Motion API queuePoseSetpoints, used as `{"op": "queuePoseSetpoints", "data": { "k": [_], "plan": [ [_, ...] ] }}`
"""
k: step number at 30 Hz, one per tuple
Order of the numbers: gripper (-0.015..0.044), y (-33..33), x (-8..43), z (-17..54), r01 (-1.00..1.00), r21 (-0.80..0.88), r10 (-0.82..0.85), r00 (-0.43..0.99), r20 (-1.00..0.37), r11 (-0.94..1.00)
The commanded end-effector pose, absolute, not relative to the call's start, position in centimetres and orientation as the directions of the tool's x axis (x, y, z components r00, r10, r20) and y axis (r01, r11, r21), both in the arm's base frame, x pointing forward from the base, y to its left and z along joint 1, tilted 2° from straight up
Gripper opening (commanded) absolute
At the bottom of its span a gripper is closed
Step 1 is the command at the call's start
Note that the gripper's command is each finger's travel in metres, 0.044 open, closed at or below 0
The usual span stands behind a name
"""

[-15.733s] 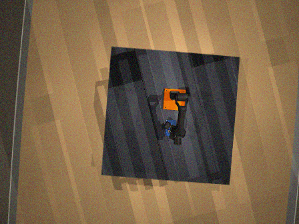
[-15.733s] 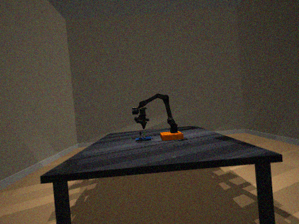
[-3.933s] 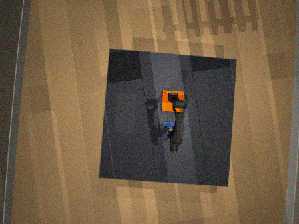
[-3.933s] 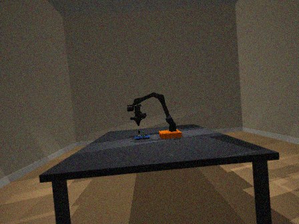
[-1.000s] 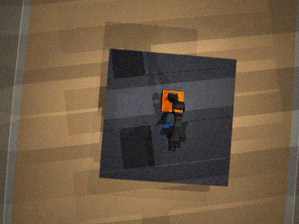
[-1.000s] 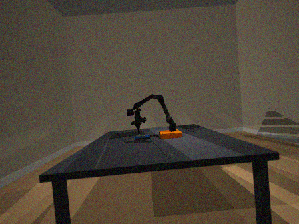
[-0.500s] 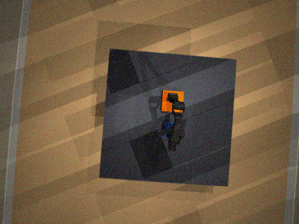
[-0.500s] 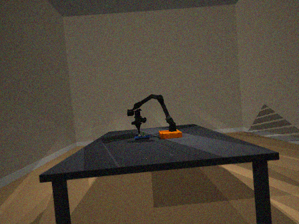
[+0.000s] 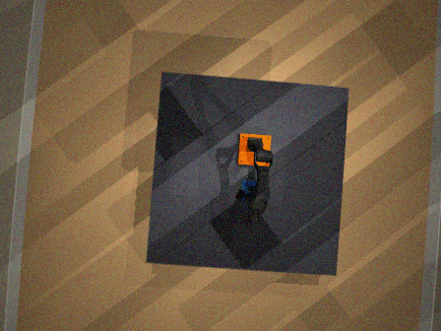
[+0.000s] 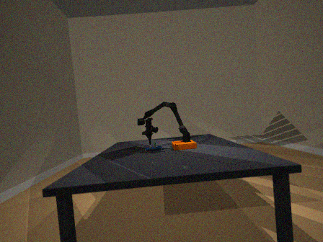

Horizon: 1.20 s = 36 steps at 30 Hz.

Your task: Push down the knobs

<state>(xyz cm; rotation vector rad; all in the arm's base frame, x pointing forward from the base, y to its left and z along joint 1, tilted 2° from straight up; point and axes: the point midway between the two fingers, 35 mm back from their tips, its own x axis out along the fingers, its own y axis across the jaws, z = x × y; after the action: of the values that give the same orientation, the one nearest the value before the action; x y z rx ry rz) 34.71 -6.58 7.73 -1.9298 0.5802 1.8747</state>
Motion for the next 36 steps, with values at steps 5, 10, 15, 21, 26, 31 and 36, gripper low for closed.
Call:
{"op": "queuePoseSetpoints", "data": {
  "k": [5,10,15,21,26,31,36],
  "plan": [
    [0.0000,-6.7,34.7,7.3,-0.540,0.017,-0.030,0.016,-0.999,-0.842],
    [0.0000,-6.7,34.7,7.0,-0.540,0.017,-0.030,0.016,-0.999,-0.842],
    [0.0000,-6.7,34.7,6.9,-0.540,0.017,-0.030,0.016,-0.999,-0.842],
    [0.0000,-6.7,34.7,6.8,-0.540,0.017,-0.030,0.016,-0.999,-0.842],
    [0.0000,-6.7,34.7,6.4,-0.540,0.017,-0.031,0.016,-0.999,-0.842],
    [0.0000,-6.7,34.7,6.4,-0.540,0.017,-0.031,0.016,-0.999,-0.842],
    [0.0000,-6.7,34.7,6.3,-0.540,0.017,-0.031,0.016,-0.999,-0.842]
  ]
}}
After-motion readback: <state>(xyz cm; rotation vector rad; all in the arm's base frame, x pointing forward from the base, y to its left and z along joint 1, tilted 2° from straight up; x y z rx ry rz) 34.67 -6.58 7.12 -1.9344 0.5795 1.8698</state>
